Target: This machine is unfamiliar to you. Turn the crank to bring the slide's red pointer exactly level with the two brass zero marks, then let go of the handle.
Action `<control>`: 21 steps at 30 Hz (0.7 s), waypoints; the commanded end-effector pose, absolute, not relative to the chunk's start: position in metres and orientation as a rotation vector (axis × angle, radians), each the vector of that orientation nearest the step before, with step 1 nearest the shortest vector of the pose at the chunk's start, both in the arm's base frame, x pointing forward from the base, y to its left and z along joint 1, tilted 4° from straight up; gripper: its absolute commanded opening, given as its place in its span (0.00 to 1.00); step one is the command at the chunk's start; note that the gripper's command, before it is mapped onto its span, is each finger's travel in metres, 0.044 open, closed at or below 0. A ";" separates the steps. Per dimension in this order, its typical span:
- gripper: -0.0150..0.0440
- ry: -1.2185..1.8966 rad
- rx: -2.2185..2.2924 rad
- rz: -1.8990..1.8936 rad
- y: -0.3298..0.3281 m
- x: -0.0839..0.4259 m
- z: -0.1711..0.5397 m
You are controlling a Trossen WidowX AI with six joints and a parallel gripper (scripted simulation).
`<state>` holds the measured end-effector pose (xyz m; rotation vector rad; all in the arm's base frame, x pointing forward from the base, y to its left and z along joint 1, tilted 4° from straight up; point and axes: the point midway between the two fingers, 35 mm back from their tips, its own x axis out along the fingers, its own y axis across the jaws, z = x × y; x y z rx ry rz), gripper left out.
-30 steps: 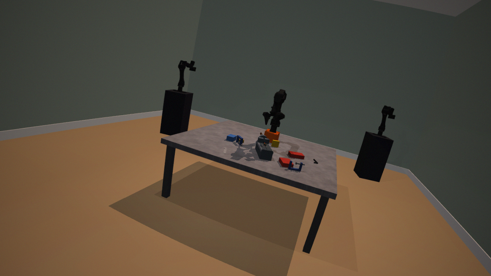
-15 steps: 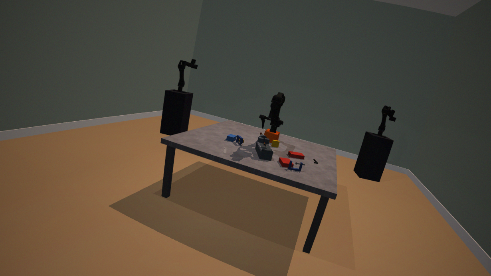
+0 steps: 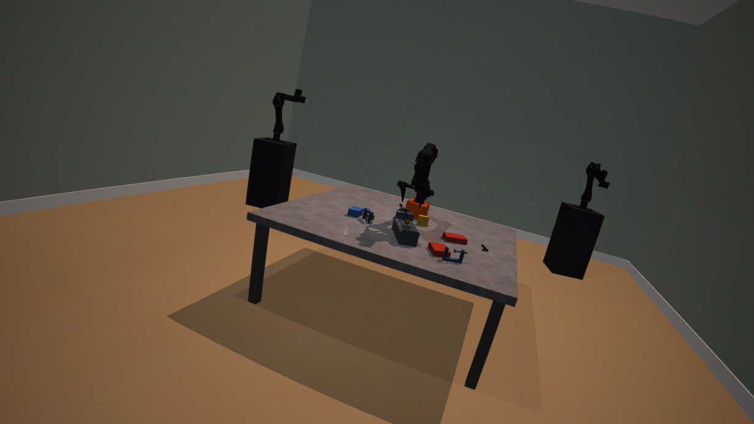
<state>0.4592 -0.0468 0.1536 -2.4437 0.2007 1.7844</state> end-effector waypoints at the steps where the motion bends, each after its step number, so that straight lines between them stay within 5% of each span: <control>1: 1.00 0.193 -2.449 1.784 -0.046 0.460 0.153; 21: 1.00 0.479 -2.070 1.395 -0.067 0.438 0.159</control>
